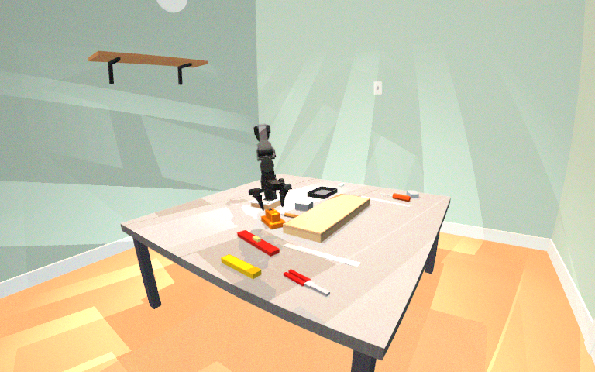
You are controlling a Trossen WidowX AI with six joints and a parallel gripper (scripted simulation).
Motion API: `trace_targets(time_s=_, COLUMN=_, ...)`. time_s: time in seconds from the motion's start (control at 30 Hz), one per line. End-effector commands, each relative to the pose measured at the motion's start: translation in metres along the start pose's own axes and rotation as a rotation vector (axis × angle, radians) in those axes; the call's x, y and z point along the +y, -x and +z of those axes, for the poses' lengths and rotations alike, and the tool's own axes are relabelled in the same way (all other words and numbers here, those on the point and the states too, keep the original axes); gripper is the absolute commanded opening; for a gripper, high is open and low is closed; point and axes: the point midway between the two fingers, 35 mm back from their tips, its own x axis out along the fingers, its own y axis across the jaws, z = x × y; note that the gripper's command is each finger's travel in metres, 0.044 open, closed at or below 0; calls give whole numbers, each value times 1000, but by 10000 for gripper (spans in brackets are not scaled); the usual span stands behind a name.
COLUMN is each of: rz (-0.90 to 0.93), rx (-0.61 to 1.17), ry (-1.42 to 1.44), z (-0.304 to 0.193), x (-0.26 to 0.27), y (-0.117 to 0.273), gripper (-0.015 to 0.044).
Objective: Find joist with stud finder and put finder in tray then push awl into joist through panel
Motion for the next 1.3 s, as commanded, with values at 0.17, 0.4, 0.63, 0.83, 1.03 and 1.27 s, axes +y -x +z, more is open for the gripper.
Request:
trace_targets(time_s=0.17, rz=3, rx=-8, ry=-5, z=-1, x=0, y=-11, gripper=440)
trace_targets(time_s=0.4, rz=3, rx=-8, ry=-5, z=-4, x=0, y=-22, gripper=440)
trace_targets(time_s=0.63, rz=3, rx=-8, ry=-5, z=-7, x=0, y=-33, gripper=440)
trace_targets(time_s=0.83, rz=3, rx=-8, ry=-5, z=-11, x=0, y=-42, gripper=440)
trace_targets(time_s=1.03, rz=3, rx=-8, ry=-5, z=-13, x=1, y=-47, gripper=414)
trace_targets(time_s=1.27, rz=3, rx=-8, ry=-5, z=-13, x=1, y=-47, gripper=308)
